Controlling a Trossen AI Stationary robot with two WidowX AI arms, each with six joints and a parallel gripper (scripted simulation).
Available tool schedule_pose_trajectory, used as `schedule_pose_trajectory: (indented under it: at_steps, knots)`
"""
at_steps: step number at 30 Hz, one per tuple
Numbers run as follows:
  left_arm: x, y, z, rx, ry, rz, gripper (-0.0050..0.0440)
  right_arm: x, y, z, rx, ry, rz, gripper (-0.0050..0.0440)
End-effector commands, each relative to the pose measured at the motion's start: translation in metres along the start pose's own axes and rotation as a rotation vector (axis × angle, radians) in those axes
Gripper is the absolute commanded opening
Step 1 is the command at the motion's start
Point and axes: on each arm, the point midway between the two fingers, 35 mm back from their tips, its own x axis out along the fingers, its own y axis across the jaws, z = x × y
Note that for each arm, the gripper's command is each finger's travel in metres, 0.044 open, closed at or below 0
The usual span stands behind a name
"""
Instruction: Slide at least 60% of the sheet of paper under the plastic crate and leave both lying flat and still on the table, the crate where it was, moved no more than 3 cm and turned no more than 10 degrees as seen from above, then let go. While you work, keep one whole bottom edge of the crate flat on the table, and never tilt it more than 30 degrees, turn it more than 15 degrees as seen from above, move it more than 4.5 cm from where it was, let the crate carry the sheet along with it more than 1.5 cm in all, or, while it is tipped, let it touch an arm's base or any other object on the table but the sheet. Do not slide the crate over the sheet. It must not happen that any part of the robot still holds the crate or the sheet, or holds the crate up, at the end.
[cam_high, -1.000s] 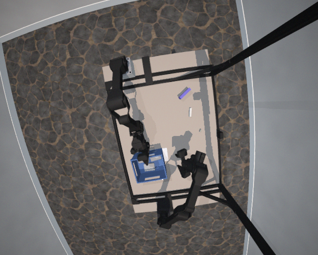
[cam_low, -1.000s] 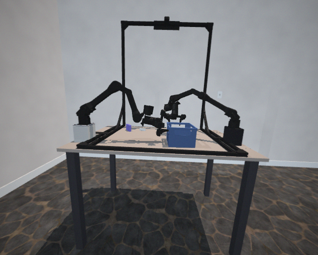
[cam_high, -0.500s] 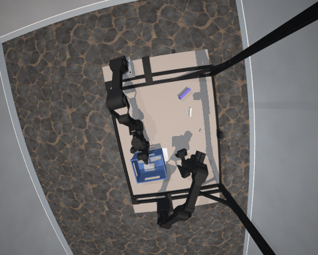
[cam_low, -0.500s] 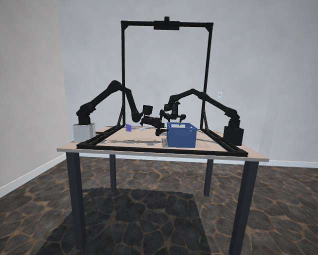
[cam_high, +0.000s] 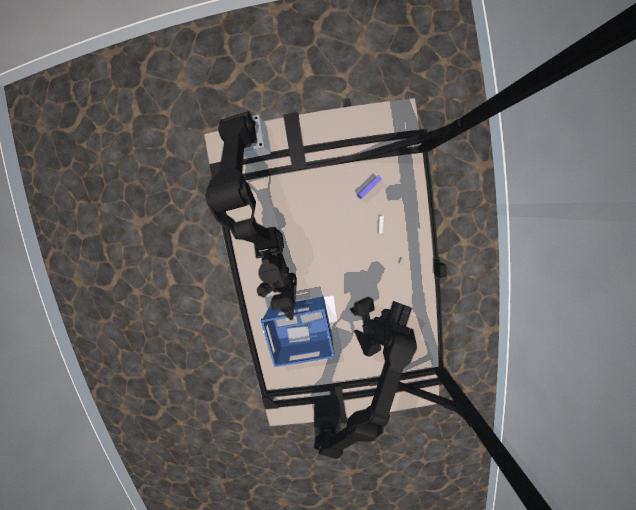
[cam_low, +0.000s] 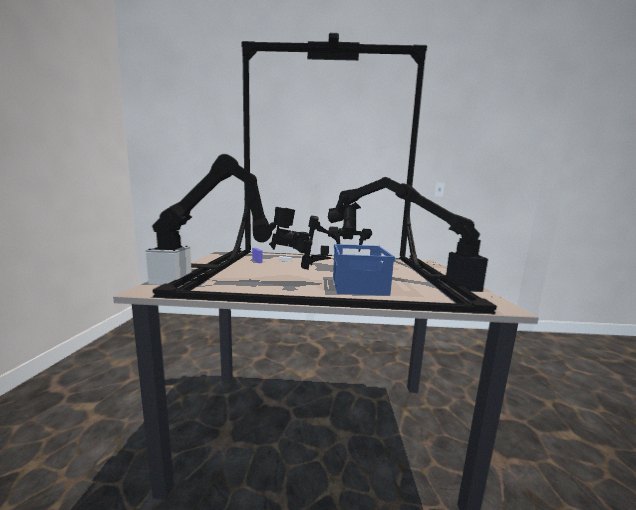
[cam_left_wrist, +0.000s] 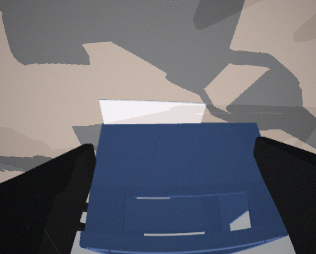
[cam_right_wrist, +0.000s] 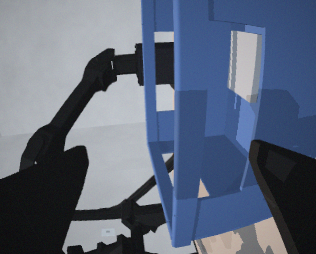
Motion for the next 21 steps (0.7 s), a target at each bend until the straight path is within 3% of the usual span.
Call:
schedule_pose_trajectory:
  at_steps: [1, 11, 12, 21]
  knots:
    - [0.001, -0.001, 0.001, -0.002, -0.002, -0.007, 0.04, -0.014, 0.008, -0.001, 0.001, -0.001, 0.018, 0.04]
    - [0.001, -0.001, 0.001, -0.002, -0.002, -0.007, 0.04, -0.04, 0.015, -0.003, 0.001, -0.001, 0.038, 0.04]
    - [0.001, -0.001, 0.001, -0.002, -0.002, -0.007, 0.04, -0.029, 0.008, -0.002, -0.001, 0.001, 0.023, 0.04]
    - [0.001, -0.001, 0.001, -0.002, -0.002, -0.007, 0.04, -0.029, 0.008, -0.002, -0.001, 0.001, 0.023, 0.04]
